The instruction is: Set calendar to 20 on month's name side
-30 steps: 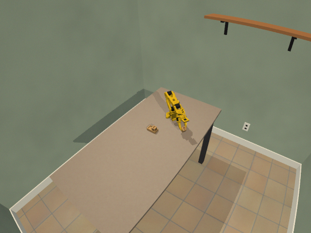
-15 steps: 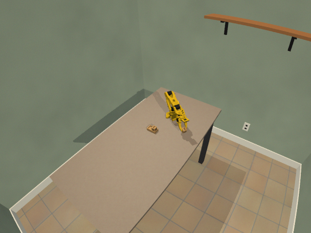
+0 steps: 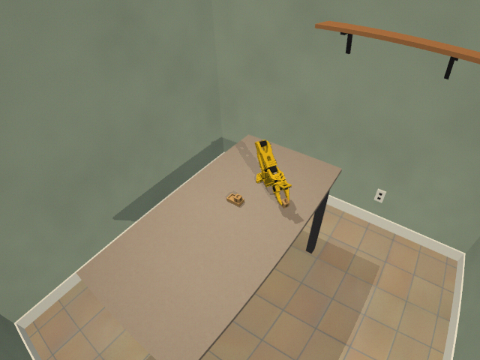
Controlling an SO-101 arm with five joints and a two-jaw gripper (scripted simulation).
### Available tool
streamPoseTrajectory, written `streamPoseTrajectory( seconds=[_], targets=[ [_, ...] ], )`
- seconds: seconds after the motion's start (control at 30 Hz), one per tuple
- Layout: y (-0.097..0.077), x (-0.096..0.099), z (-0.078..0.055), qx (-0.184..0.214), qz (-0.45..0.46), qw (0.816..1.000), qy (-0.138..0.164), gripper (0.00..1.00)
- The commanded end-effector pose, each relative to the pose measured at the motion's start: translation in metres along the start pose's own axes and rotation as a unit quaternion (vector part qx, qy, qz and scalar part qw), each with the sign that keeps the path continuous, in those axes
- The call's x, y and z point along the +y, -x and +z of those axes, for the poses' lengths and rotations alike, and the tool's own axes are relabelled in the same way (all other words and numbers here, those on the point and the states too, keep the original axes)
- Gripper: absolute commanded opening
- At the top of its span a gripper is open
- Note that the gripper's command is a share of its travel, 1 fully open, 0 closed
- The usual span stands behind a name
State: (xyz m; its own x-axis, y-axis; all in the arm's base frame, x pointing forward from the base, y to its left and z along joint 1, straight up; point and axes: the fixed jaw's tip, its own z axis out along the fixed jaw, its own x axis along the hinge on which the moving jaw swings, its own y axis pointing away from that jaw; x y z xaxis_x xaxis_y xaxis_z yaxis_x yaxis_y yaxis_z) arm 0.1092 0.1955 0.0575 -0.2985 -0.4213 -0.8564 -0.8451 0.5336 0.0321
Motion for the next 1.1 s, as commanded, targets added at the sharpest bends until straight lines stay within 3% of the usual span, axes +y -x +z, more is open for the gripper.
streamPoseTrajectory(
  seconds=[0.0,0.37,1.07],
  targets=[
    [0.0115,-0.0024,0.0028,-0.052,-0.002,0.999,-0.004,0.0],
    [0.0133,-0.0028,0.0013,-0.091,-0.004,0.996,-0.004,0.0],
    [0.0134,-0.0028,0.0011,-0.094,-0.004,0.996,-0.004,0.0]
  ],
)
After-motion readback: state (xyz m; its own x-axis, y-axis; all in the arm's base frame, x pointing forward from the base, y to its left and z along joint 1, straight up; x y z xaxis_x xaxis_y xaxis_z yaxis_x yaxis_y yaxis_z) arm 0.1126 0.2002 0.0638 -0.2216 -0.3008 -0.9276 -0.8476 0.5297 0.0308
